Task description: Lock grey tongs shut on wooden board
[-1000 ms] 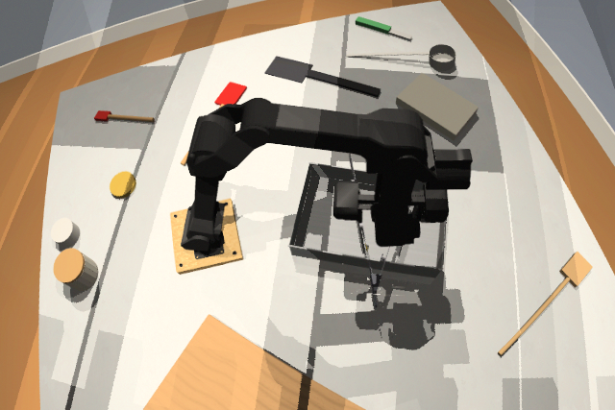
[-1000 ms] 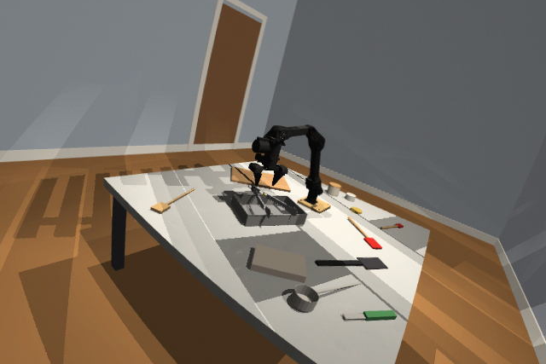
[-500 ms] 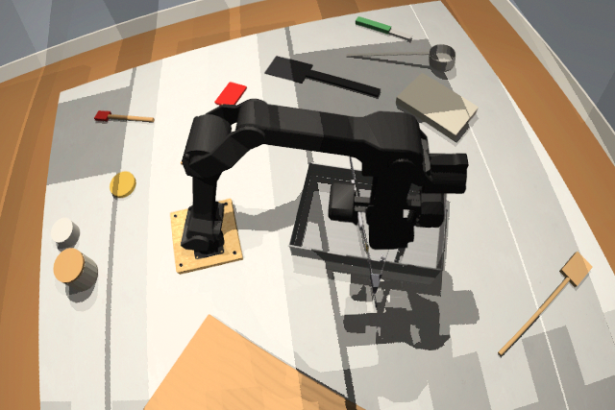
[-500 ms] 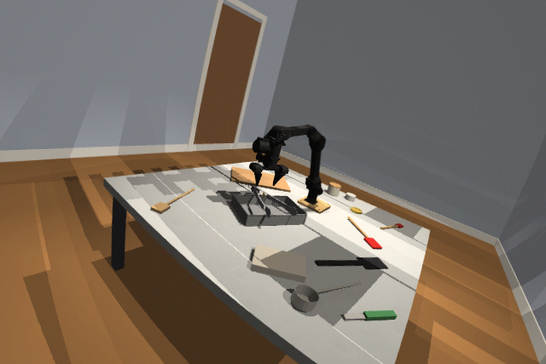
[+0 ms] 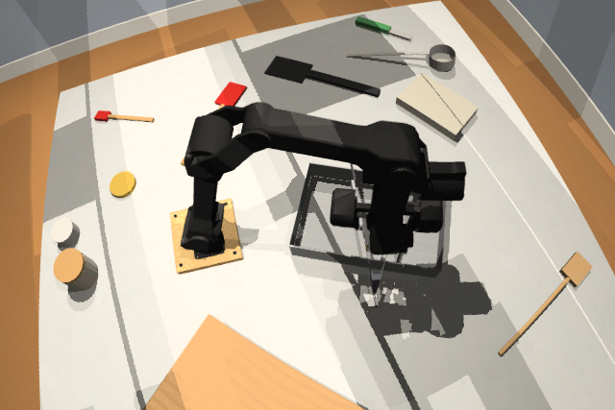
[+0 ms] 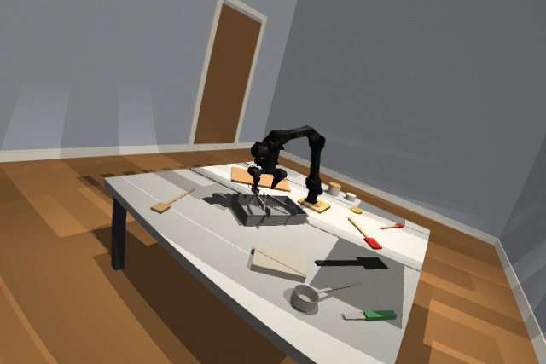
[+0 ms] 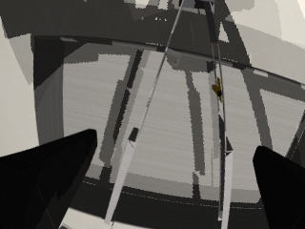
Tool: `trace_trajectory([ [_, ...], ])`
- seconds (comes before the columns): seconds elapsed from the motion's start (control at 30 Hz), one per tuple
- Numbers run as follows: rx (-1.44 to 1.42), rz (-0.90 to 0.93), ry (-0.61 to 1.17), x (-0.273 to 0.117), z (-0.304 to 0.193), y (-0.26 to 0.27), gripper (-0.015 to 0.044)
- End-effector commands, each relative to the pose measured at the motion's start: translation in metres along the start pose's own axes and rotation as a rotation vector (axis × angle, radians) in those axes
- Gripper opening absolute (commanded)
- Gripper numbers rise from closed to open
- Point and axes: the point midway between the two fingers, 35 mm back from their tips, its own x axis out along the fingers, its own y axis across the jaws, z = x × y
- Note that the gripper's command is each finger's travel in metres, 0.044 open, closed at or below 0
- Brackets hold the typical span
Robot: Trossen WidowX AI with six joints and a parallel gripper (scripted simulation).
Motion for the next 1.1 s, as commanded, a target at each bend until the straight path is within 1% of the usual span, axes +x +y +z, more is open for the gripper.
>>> trace_trajectory([
  [0.0, -0.001, -0.004, -0.005, 0.009, 0.001, 0.0, 0.044],
  [1.07, -0.001, -0.004, -0.005, 0.061, 0.0, -0.001, 0.044],
])
